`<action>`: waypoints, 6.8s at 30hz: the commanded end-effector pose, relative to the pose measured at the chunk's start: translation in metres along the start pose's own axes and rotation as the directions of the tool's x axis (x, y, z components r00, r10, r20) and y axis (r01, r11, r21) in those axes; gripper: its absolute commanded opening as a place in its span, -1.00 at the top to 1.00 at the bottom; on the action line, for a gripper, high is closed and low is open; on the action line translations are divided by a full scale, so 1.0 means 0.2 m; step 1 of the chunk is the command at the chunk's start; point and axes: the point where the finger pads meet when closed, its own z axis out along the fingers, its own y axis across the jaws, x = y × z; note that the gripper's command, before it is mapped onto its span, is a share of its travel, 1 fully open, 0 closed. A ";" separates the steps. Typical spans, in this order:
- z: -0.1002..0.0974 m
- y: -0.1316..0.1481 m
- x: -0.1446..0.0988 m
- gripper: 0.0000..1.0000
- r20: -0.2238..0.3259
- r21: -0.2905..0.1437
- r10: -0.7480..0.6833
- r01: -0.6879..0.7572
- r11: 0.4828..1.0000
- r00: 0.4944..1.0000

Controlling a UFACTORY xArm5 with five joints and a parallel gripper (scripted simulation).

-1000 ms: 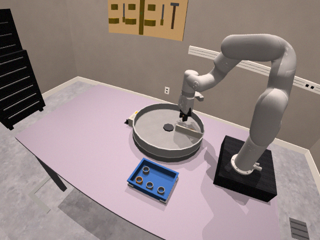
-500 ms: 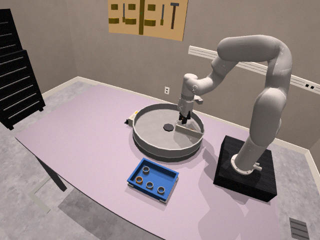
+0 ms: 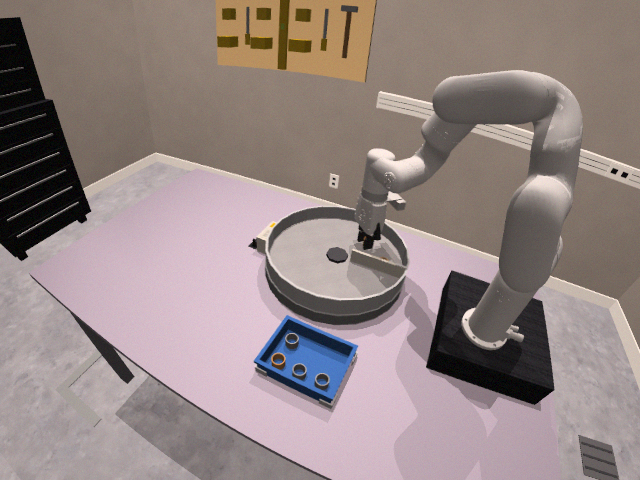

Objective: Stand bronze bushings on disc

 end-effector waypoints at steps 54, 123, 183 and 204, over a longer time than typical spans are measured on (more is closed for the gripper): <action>0.02 -0.01 0.00 0.16 0.001 0.003 0.000 0.000 1.000 1.000; -0.30 0.00 -0.01 0.18 0.001 0.003 0.000 0.000 1.000 1.000; -0.32 1.41 -1.76 0.18 0.002 0.008 0.000 0.000 1.000 1.000; -0.32 1.41 -1.73 0.18 0.002 0.008 0.000 0.000 1.000 1.000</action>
